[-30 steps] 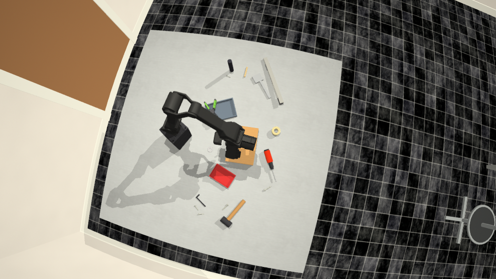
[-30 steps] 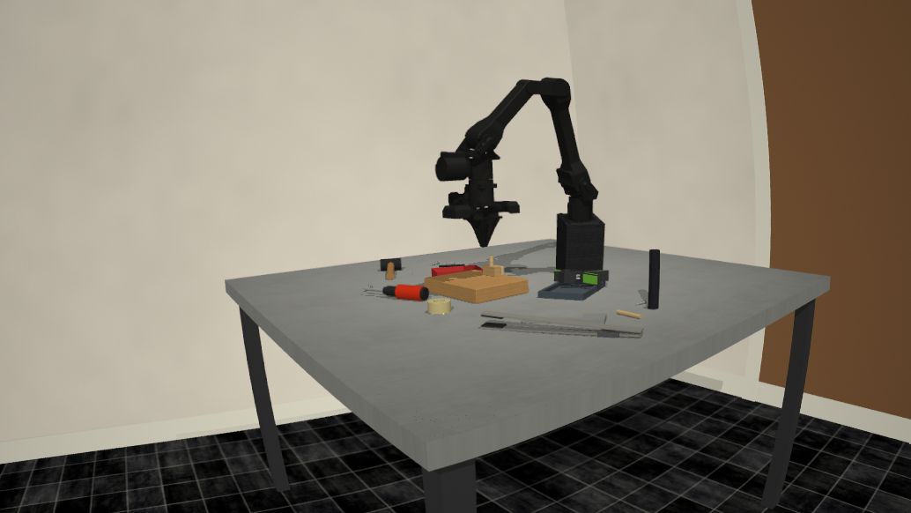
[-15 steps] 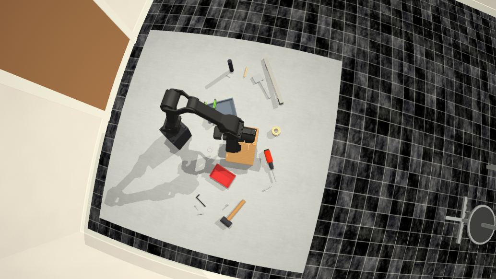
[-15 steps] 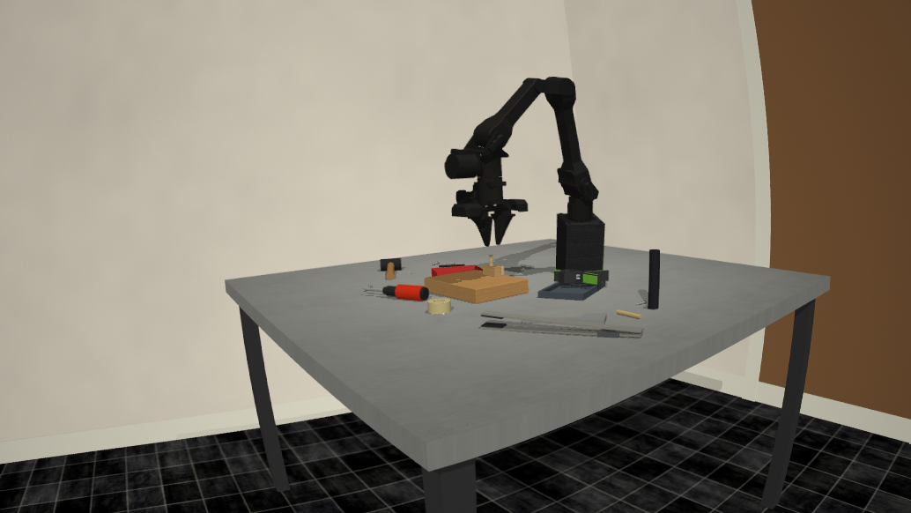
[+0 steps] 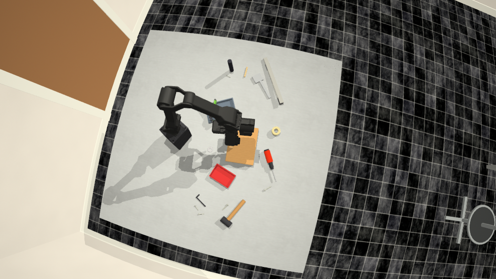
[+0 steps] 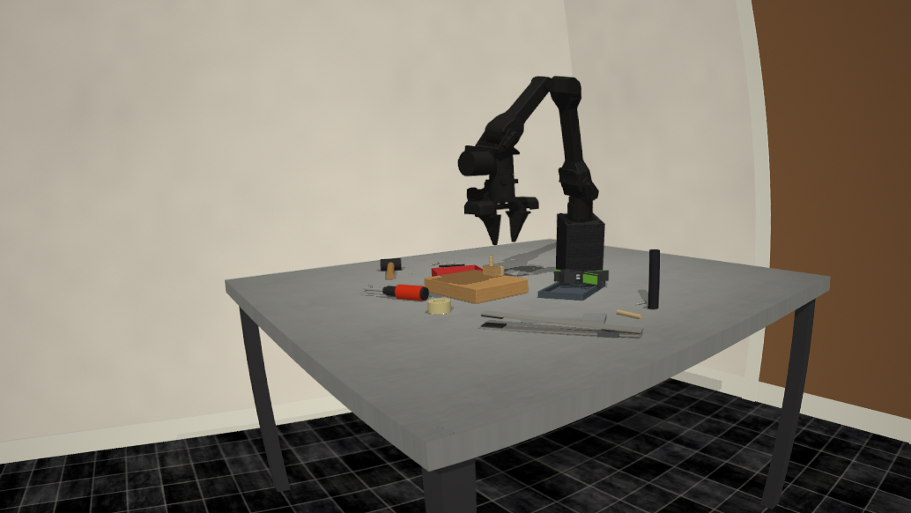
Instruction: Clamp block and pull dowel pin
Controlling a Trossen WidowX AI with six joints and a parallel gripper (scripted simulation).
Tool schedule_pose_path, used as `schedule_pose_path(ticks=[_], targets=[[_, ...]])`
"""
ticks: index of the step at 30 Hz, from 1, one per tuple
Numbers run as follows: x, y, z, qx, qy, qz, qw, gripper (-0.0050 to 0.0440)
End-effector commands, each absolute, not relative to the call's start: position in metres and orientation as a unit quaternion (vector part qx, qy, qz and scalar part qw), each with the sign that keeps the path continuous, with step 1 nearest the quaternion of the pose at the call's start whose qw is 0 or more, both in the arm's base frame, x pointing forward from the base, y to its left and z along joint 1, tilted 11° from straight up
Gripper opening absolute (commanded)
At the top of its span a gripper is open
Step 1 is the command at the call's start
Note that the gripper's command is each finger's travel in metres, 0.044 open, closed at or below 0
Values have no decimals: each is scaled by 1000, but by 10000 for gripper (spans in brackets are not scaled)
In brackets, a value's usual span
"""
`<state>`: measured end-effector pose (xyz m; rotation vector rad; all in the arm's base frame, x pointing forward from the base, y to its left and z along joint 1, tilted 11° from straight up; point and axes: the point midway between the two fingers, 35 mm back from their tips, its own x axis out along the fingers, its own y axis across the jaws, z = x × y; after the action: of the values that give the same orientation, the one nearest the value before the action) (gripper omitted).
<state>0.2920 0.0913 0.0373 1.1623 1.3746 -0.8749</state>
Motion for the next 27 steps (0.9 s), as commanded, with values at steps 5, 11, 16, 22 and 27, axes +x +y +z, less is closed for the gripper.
schedule_pose_path(ticks=[5, 11, 16, 22, 27], targets=[[277, 106, 43, 480, 583, -364, 546, 360], [271, 112, 45, 476, 585, -361, 549, 400], [263, 120, 48, 472, 587, -357, 553, 440], [254, 129, 52, 467, 590, -352, 557, 440], [247, 134, 54, 463, 592, -348, 560, 440]])
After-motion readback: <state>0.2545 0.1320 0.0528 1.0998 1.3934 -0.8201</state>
